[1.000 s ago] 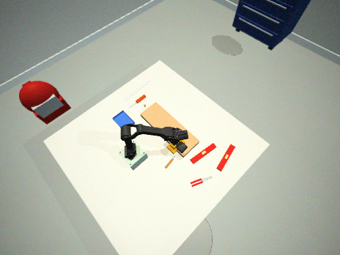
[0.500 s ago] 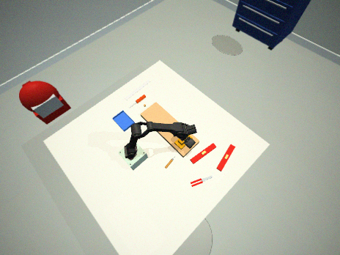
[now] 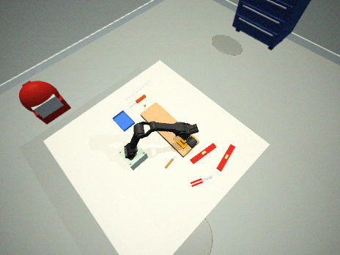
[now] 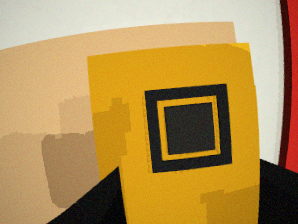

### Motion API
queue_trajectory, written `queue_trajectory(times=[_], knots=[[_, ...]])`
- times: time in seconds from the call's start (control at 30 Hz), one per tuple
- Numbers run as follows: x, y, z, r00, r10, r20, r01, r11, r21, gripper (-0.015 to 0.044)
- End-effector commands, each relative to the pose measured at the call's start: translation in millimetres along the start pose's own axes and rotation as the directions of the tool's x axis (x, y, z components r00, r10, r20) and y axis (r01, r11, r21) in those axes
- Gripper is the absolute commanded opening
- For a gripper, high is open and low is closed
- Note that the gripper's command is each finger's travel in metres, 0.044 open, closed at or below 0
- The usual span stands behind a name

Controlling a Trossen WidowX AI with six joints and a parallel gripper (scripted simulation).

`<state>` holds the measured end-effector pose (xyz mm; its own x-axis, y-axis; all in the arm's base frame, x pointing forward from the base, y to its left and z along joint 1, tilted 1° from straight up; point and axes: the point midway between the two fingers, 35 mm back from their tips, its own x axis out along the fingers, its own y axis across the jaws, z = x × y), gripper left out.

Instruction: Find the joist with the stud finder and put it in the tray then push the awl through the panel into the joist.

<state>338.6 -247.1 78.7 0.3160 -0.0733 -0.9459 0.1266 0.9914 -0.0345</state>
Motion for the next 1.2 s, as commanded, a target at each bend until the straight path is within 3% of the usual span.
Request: queue_trajectory(times=[0.0,1.17], knots=[[9.0,-0.1,-3.5,1.0,-0.001,-0.006,0.001,1.0,0.006,0.0],[60.3,1.9,-19.6,1.0,-0.001,-0.006,0.001,1.0,0.006,0.0]])
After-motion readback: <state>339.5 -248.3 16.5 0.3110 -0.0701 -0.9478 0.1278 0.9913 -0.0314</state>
